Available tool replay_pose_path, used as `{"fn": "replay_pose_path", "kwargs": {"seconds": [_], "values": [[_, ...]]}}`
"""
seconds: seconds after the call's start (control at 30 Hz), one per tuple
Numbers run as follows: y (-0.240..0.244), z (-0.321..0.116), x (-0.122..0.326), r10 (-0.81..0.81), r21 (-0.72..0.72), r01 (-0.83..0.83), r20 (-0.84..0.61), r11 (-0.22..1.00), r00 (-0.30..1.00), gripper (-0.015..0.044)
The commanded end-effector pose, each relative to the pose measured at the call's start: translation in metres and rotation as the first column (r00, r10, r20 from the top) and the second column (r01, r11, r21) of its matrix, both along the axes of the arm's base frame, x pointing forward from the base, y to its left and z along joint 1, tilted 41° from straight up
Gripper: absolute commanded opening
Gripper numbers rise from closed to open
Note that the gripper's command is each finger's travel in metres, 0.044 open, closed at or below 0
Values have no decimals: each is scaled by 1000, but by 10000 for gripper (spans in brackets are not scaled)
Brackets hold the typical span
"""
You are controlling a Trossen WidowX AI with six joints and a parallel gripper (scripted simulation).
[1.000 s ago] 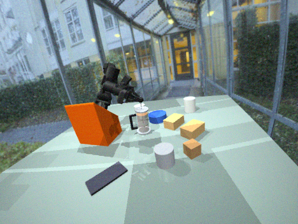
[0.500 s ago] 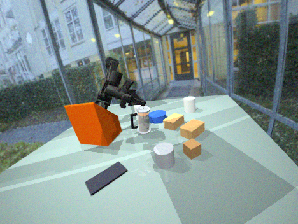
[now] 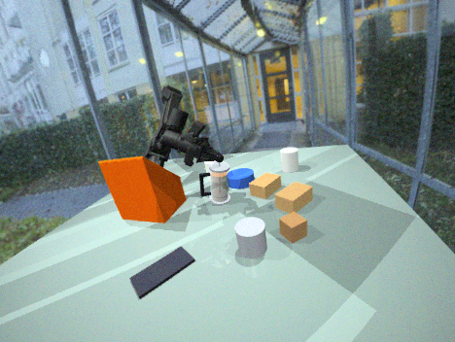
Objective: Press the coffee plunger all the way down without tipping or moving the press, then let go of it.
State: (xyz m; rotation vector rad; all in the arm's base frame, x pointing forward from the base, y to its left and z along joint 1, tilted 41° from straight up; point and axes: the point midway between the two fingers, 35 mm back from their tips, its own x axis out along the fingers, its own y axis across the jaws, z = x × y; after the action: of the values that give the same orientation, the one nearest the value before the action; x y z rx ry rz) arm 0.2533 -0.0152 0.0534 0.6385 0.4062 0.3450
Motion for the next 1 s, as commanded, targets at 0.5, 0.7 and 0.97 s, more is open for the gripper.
{"fn": "replay_pose_path", "kwargs": {"seconds": [0.5, 0.7, 0.97], "values": [[0, 0, 1, -1, 0, 1, 1, 1000, 1000, 172], [0, 0, 1, -1, 0, 1, 1, 1000, 1000, 330], [-1, 2, 3, 0, -6, 0, 9, 1000, 1000, 440]]}}
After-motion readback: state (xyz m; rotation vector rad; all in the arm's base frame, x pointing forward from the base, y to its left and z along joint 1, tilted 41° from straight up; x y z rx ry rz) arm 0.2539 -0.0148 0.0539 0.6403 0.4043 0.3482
